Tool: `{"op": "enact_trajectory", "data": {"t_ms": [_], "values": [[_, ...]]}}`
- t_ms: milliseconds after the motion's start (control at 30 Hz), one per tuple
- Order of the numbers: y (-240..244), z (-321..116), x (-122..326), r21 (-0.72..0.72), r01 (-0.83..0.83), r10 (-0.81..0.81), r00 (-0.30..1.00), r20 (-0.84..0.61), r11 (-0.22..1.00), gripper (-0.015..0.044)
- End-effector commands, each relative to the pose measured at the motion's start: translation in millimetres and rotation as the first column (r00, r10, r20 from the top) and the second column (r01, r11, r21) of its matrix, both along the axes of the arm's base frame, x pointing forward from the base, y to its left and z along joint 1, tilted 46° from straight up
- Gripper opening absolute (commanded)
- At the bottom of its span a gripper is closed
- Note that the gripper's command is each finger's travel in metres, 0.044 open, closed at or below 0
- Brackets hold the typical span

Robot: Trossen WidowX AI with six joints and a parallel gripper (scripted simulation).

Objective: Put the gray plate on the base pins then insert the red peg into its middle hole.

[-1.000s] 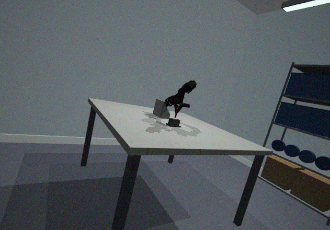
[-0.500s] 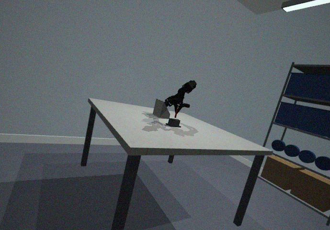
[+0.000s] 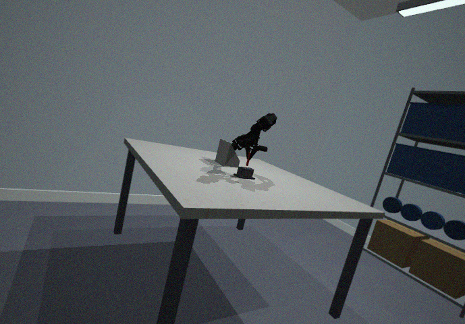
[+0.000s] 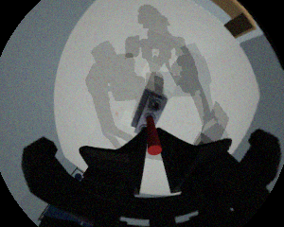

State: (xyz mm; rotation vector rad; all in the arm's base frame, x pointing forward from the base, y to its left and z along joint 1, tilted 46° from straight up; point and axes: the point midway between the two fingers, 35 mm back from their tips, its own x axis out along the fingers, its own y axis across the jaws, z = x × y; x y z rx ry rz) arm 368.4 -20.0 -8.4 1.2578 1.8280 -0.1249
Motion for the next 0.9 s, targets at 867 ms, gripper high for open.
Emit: {"op": "enact_trajectory", "data": {"t_ms": [867], "values": [[4.2, -1.1, -0.3, 0.000, -0.001, 0.001, 1.000, 0.000, 1.000, 0.0000]]}}
